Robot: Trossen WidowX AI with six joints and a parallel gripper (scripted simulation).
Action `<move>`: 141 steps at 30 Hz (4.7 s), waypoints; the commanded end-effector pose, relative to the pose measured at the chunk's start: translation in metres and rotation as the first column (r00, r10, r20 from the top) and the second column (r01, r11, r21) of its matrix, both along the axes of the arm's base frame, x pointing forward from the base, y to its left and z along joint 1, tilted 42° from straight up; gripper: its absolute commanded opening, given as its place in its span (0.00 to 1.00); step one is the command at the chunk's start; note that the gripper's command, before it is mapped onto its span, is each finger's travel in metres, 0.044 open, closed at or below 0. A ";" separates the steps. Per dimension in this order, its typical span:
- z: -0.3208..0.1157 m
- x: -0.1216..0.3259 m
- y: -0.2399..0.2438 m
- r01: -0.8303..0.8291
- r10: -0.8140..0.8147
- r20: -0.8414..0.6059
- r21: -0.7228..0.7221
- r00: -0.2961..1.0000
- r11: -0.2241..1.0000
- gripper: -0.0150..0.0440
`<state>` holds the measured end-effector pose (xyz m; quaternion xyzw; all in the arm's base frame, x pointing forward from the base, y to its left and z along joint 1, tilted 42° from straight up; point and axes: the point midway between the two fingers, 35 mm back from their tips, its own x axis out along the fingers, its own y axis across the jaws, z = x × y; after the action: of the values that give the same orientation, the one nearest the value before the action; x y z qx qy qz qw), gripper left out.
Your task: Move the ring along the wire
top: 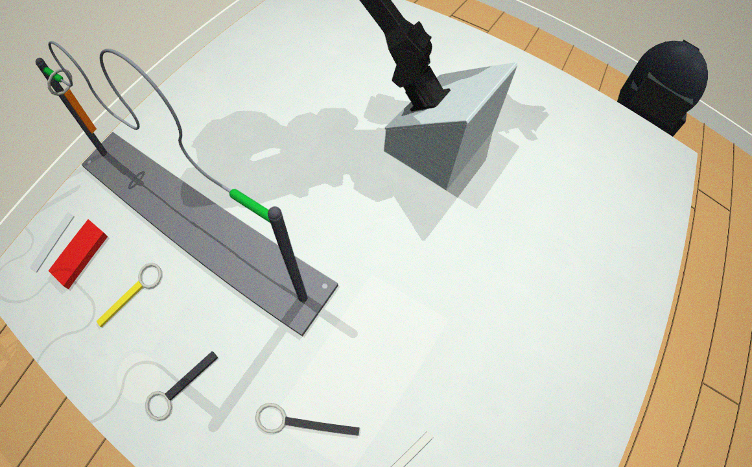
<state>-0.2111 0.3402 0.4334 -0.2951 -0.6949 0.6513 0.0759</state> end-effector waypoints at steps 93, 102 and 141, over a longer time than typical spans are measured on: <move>0.009 0.595 -0.590 0.615 -0.348 -0.547 -0.441 -0.762 -0.654 0.53; -0.042 0.557 -0.695 0.520 -0.198 -0.536 -0.558 -0.821 -0.647 0.53; -0.041 0.587 -0.722 0.473 -0.099 -0.538 -0.621 -0.837 -0.625 0.53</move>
<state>0.3708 -0.3784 0.3974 -0.3819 0.0172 -0.0020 0.9240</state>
